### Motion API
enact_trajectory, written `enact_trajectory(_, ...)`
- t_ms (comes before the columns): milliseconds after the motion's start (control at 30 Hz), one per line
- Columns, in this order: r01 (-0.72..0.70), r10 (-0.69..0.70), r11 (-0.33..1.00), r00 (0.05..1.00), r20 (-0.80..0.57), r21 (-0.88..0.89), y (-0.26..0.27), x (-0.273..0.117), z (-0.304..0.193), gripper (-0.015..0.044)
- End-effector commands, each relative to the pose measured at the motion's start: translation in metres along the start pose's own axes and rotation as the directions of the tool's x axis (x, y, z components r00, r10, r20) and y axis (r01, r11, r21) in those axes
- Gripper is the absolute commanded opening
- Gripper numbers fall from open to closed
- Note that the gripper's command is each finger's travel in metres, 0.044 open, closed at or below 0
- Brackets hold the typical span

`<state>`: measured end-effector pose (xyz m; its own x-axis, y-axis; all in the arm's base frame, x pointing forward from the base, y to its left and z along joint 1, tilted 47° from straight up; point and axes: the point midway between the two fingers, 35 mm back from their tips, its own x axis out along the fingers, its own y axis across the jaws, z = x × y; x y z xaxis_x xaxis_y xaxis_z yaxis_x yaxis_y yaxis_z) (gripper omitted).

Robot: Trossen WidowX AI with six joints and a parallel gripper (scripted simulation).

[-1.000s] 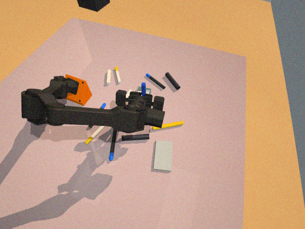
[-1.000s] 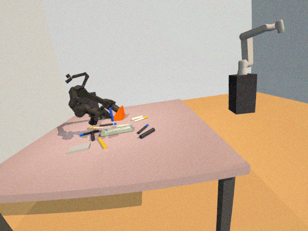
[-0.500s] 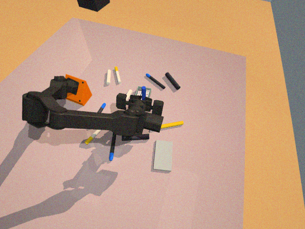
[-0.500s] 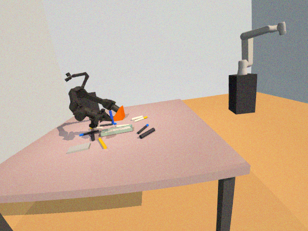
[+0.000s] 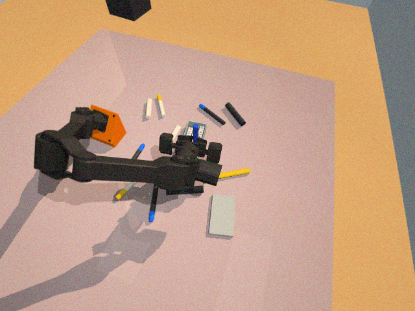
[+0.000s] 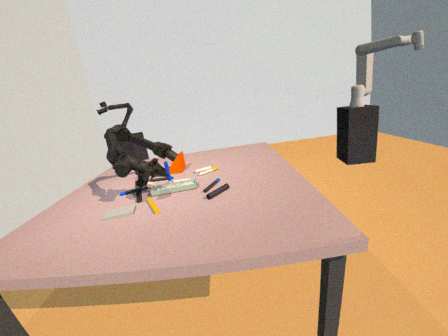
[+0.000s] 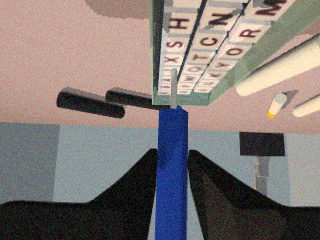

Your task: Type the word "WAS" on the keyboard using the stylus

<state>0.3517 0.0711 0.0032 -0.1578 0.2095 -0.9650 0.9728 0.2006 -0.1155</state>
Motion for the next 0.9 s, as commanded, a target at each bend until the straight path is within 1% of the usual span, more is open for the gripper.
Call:
enact_trajectory(0, -0.001, 0.001, 1.0, 1.0, 0.002, -0.006, 0.0, 0.0, 0.0, 0.0081)
enact_trajectory(867, -0.001, 0.001, 1.0, 1.0, 0.003, -0.006, 0.0, 0.006, 0.012, 0.0081)
